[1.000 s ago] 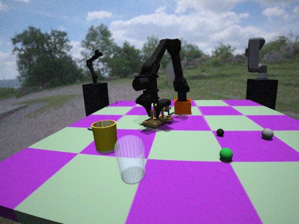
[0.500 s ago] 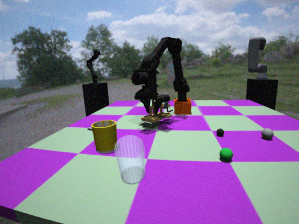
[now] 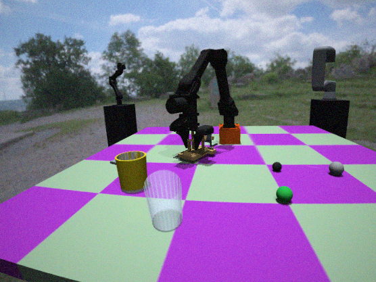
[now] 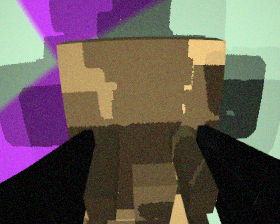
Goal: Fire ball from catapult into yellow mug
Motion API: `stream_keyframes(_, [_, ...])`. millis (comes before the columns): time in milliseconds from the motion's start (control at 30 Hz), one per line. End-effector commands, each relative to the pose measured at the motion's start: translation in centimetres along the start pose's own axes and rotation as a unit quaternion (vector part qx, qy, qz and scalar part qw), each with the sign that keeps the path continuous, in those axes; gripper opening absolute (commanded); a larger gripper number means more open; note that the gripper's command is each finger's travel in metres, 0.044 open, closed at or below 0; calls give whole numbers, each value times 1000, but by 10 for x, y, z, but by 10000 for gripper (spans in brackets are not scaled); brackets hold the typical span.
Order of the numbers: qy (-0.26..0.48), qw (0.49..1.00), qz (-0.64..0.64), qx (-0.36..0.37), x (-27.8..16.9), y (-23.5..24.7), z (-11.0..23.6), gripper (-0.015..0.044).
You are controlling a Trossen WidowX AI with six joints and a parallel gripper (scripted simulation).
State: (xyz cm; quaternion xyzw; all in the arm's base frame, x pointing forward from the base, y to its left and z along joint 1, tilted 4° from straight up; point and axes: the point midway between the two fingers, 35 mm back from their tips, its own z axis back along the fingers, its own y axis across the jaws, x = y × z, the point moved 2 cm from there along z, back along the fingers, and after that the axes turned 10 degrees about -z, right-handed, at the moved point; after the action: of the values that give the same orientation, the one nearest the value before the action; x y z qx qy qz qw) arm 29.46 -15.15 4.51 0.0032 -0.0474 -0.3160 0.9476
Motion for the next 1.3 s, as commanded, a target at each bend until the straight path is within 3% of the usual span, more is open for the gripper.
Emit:
stream_keyframes(0, [0,1000,1,0,0,0,-5,0])
stream_keyframes(400, [0,1000,0,0,-1,0,-11,0])
stream_keyframes(833, [0,1000,0,0,-1,0,-11,341])
stream_keyframes(967, [0,1000,0,0,4,1,29,440])
stream_keyframes(1100, [0,1000,1,0,0,0,86,440])
stream_keyframes(1267, [-6,1000,-1,1,4,1,75,440])
